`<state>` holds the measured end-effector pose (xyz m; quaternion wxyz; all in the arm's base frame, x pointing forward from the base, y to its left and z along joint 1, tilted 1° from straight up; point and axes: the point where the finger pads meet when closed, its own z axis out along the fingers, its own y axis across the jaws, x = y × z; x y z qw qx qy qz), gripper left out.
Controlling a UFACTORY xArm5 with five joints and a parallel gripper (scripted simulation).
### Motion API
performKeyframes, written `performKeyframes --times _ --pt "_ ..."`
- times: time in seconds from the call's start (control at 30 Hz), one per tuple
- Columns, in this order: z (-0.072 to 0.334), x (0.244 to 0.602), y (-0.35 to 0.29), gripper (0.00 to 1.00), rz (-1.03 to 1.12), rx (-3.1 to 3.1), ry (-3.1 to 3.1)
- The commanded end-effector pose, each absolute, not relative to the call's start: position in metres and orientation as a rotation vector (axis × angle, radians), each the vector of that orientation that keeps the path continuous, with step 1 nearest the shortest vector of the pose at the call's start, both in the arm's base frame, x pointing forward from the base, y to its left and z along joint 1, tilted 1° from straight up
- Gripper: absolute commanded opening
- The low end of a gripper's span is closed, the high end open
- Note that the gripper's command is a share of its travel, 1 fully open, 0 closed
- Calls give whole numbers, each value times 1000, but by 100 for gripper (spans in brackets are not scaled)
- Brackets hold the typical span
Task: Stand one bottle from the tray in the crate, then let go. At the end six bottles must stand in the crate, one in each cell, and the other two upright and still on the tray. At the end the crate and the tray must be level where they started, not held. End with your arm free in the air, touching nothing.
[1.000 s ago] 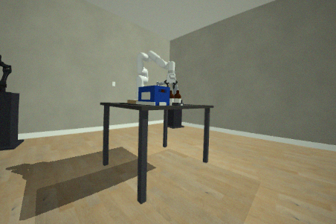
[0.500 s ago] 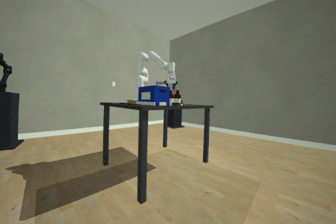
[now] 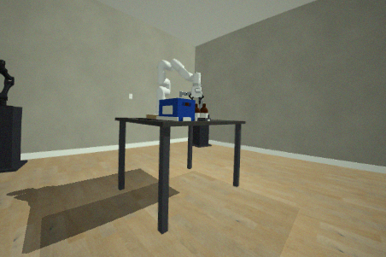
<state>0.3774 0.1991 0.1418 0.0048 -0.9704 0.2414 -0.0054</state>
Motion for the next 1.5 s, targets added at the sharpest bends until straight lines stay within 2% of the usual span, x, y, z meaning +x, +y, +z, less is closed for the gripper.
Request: performKeyframes --times 0.0,1.23,1.27,1.47 --pt "138 378 200 65 -21 -3037 756" --pt "125 379 200 65 -21 -3037 756" --pt "125 379 200 0 -21 -3037 756" --pt "125 379 200 0 -21 -3037 756"
